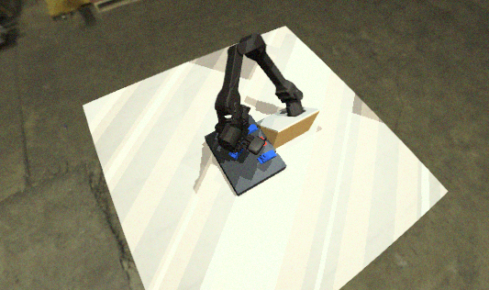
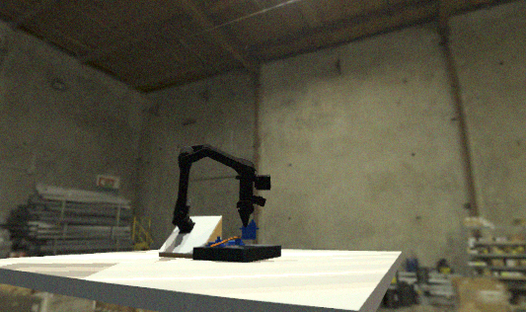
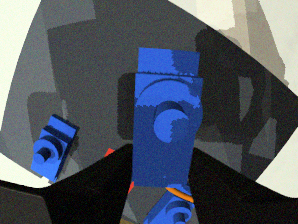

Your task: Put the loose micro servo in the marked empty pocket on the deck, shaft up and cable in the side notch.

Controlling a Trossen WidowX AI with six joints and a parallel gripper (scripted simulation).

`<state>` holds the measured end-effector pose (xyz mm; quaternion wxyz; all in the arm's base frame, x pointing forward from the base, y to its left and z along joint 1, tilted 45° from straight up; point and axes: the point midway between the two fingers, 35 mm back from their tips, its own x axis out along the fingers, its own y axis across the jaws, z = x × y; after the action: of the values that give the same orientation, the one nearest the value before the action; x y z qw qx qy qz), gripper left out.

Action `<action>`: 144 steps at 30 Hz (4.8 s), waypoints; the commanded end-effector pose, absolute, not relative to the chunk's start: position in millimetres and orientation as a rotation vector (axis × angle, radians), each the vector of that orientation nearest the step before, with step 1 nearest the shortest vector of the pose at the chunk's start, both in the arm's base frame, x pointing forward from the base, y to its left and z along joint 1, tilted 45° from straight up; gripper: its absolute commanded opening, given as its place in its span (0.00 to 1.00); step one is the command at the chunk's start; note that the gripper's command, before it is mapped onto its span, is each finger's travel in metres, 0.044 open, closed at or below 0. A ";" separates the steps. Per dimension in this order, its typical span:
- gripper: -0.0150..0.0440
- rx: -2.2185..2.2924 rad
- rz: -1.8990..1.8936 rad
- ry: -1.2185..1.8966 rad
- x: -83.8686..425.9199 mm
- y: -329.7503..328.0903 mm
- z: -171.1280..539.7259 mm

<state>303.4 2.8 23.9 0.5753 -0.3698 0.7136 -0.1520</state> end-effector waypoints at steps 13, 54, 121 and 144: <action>0.25 -0.520 -0.701 1.502 304.0 4.6 23.7; 0.25 -0.522 -0.699 1.509 194.8 12.9 15.4; 0.25 -0.523 -0.700 1.508 193.3 -8.1 -5.5; 0.25 -0.523 -0.700 1.508 193.2 -9.5 -6.9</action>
<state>191.4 -5.2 -3.1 0.6434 -0.2322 0.6638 -0.3025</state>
